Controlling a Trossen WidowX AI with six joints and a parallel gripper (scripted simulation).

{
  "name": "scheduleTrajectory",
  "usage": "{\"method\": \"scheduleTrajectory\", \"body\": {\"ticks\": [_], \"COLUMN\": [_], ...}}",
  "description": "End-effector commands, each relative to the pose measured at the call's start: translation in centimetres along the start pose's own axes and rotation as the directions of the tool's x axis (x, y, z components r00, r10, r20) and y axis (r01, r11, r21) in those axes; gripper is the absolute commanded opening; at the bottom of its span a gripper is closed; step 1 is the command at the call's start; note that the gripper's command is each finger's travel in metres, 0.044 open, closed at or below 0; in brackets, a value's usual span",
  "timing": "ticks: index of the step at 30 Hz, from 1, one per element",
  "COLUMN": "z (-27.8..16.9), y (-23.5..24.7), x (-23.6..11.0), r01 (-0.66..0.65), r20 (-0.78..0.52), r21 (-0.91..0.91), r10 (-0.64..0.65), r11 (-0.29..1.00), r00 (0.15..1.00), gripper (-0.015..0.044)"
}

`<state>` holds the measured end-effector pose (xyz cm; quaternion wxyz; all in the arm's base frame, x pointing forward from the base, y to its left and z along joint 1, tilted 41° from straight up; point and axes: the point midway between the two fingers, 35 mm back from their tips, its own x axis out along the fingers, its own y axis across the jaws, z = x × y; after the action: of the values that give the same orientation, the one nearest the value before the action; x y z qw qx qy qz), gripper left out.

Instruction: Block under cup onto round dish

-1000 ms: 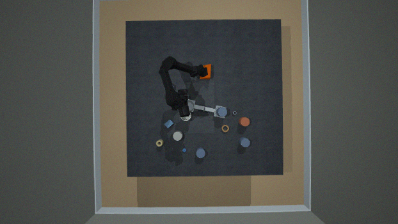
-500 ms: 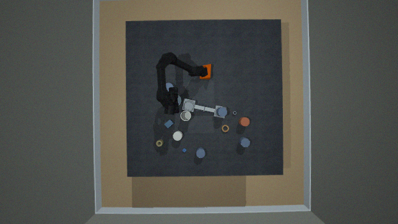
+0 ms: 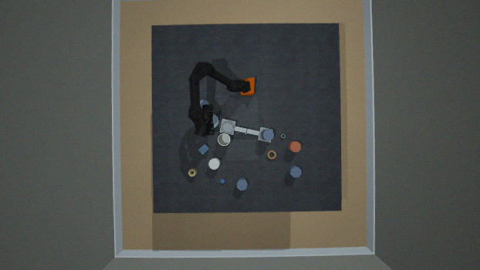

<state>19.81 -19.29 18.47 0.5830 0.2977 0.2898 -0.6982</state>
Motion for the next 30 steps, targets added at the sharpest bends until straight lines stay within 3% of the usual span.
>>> {"method": "scheduleTrajectory", "body": {"ticks": [1,20,30], "z": [0.0,0.0,0.1], "y": [-0.2,-0.2,-0.2], "x": [1.3,3.4,3.0], "r01": [-0.002,-0.002,-0.003], "r20": [-0.001,0.0,0.003], "r21": [-0.002,-0.002,0.003], "r10": [0.002,0.002,0.003], "r11": [1.0,1.0,1.0], "r00": [1.0,1.0,1.0], "gripper": [0.0,0.0,0.0263]}}
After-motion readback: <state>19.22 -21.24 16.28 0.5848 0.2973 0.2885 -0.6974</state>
